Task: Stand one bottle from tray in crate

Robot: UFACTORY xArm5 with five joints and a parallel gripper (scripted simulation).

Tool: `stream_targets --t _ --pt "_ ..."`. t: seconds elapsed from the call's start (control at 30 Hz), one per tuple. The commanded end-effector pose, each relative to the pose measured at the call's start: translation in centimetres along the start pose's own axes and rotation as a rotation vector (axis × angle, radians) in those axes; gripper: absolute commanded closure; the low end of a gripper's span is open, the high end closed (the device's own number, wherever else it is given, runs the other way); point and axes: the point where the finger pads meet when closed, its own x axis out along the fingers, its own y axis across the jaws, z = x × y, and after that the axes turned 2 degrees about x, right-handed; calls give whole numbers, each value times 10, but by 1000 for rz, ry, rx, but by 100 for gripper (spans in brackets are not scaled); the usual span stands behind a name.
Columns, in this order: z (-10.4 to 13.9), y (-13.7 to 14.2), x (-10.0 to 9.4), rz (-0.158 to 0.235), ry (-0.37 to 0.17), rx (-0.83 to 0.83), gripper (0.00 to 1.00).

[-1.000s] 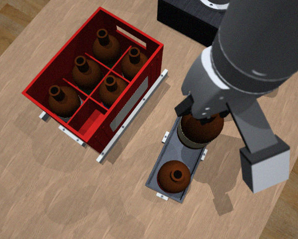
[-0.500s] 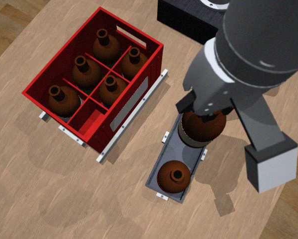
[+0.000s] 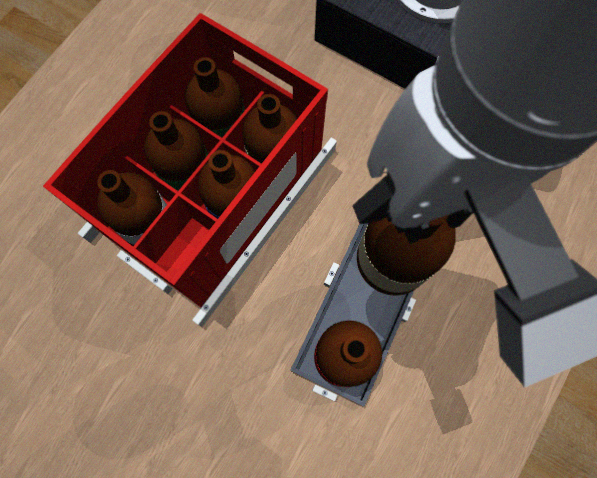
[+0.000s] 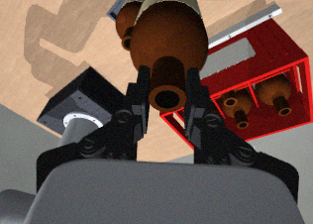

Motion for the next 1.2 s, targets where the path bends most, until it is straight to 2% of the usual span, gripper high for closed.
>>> stream_targets --t 0.0,1.17 --pt "-1 1 -2 2 4 0 100" --pt "1 5 -2 2 4 0 100"
